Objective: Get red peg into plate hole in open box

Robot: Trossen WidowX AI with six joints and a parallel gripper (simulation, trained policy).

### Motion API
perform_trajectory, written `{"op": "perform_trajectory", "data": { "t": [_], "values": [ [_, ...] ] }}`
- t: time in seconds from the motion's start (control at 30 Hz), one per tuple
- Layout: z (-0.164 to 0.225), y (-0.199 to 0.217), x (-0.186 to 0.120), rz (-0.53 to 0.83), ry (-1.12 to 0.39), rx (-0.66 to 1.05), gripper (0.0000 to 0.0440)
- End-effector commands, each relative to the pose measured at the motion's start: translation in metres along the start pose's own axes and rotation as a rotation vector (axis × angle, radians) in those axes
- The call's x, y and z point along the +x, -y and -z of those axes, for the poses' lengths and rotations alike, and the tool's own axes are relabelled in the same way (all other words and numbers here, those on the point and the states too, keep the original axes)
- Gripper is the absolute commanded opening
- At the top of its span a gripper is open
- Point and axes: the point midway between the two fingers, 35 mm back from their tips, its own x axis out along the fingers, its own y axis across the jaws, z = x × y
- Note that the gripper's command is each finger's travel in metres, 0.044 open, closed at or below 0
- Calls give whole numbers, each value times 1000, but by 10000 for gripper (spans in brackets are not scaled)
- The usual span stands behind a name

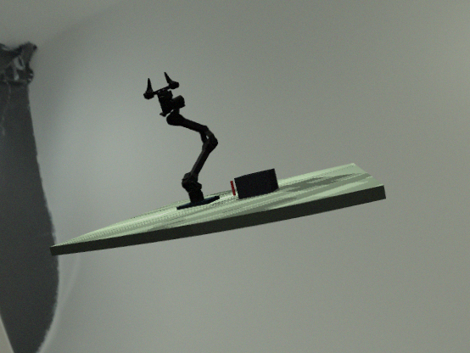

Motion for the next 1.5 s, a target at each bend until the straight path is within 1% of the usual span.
{"op": "perform_trajectory", "data": {
  "t": [0.0,0.33,0.67,1.07,1.47],
  "values": [
    [-5,-11,-1,-34,-1,107,440],
    [-25,-37,-4,-137,14,437,440],
    [-58,-60,-9,-261,46,757,440],
    [-110,-76,-22,-445,108,1121,440],
    [-171,-76,-45,-676,193,1452,440]
  ]
}}
